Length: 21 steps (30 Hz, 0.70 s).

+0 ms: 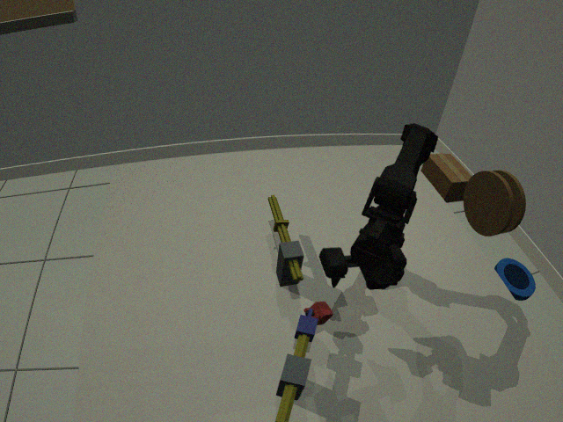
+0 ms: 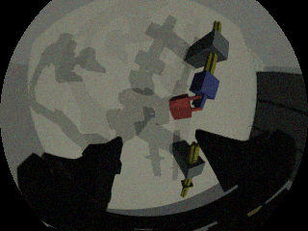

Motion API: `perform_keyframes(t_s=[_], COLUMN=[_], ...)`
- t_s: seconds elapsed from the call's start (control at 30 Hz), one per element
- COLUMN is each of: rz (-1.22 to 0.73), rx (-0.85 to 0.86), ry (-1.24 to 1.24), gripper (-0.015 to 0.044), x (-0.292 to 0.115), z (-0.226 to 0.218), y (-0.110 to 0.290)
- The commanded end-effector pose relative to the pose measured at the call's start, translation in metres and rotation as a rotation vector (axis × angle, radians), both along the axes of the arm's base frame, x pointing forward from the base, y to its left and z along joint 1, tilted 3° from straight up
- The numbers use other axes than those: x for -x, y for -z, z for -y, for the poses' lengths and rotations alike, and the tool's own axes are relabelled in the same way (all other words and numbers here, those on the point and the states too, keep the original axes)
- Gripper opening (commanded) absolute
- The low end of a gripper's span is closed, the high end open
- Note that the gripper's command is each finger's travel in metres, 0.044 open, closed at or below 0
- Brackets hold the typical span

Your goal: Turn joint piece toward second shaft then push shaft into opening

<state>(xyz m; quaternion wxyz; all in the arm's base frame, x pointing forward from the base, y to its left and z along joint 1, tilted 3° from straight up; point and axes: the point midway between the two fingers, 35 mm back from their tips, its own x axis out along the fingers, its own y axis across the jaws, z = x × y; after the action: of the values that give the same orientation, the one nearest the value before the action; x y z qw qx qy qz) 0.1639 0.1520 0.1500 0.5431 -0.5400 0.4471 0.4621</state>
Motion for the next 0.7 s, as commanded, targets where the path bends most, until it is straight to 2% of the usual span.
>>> perform_keyframes(t_s=[0.0,0.67], rz=[0.015,0.074], rx=[0.02,0.133], ry=[-0.103,-0.705], gripper=[0.044,0.044], x=[-0.0005,0.0008], z=[0.0007,0.0012], y=[0.0007,0.0048])
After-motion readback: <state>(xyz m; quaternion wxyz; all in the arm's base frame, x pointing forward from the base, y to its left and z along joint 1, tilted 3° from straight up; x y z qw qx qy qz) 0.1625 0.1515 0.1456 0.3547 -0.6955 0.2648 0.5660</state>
